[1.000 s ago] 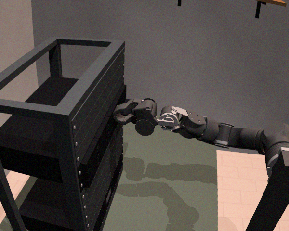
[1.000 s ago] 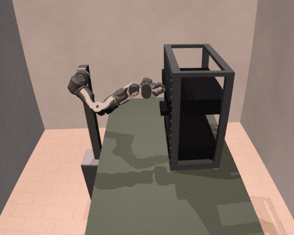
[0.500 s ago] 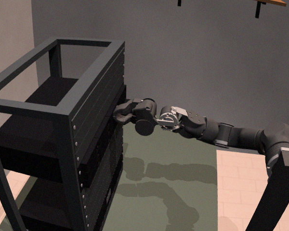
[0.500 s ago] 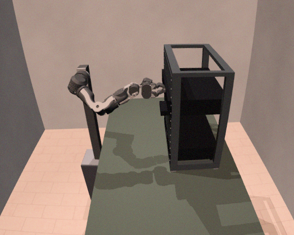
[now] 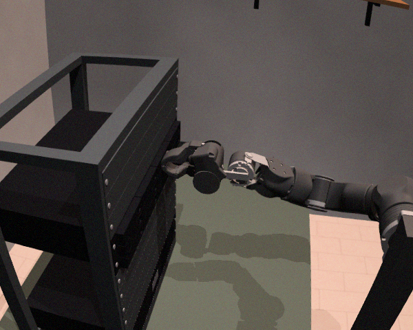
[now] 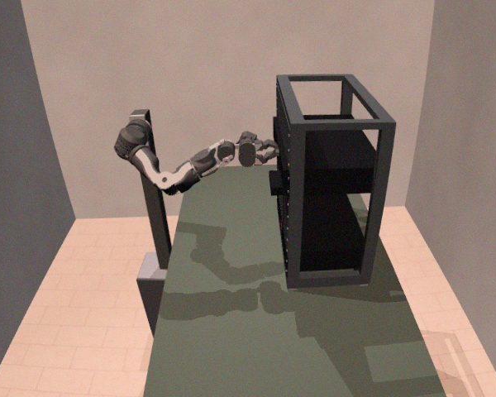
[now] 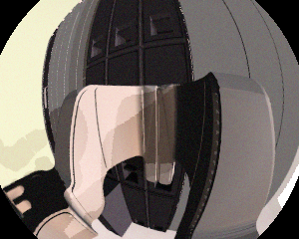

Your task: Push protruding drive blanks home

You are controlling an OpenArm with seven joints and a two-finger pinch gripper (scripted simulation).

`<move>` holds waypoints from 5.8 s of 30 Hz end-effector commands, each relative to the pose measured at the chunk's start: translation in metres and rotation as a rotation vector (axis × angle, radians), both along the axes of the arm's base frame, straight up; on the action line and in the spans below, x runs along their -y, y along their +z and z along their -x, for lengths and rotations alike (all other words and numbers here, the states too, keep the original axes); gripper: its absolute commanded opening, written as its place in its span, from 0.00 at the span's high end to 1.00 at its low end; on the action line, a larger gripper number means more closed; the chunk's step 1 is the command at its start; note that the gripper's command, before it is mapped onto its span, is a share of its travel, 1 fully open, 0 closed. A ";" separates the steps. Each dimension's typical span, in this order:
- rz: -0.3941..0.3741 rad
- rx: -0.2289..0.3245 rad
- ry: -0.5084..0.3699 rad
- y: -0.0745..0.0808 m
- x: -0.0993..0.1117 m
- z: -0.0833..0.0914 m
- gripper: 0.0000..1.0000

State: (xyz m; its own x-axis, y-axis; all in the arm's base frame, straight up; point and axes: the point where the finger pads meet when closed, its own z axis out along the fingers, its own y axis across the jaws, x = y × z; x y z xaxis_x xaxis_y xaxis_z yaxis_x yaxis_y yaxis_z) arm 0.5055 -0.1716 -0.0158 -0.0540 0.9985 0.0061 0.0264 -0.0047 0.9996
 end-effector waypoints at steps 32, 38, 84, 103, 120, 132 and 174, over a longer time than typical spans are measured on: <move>0.000 0.024 0.000 0.010 0.005 0.107 1.00; -0.001 0.022 -0.002 0.008 0.008 0.107 1.00; -0.002 0.020 -0.001 -0.056 0.115 0.047 1.00; -0.002 0.022 0.001 -0.055 0.113 0.037 1.00; -0.001 0.023 0.002 -0.053 0.110 0.036 1.00; -0.001 0.023 0.001 -0.053 0.110 0.036 1.00; -0.003 0.019 0.000 -0.054 0.108 0.007 1.00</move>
State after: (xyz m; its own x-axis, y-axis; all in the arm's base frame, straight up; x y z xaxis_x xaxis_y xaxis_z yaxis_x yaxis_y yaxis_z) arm 0.4973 -0.2826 -0.0730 -0.0428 0.9990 0.0111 0.0186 -0.0103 0.9998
